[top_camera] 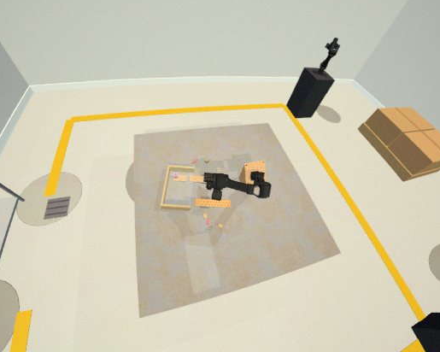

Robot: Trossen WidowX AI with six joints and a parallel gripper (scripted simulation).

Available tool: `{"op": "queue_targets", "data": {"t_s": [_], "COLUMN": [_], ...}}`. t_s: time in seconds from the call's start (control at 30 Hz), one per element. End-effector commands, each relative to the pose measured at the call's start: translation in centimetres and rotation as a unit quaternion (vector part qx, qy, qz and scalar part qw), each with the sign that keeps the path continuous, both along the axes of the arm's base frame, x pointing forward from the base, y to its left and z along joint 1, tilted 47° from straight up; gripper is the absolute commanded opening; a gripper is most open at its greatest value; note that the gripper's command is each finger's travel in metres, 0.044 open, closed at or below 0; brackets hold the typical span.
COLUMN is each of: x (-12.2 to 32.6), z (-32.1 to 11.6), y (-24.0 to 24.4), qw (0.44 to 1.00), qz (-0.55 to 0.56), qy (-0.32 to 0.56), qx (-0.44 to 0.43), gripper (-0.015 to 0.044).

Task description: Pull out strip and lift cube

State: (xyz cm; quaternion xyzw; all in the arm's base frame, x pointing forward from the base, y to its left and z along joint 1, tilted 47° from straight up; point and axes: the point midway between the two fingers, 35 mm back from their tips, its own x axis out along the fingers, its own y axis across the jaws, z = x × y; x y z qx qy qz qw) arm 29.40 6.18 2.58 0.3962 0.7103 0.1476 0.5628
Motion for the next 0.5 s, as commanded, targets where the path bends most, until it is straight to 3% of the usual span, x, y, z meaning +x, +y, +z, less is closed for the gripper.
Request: {"op": "queue_targets", "data": {"t_s": [0.0, 0.47], "x": [0.36, 0.35], "z": [1.52, 1.8], "y": [-1.76, -2.04], "qw": [1.0, 1.0], "qz": [-0.004, -0.004], "qy": [-0.009, -0.009], "qx": [-0.003, -0.003], "gripper": [0.0, 0.0]}}
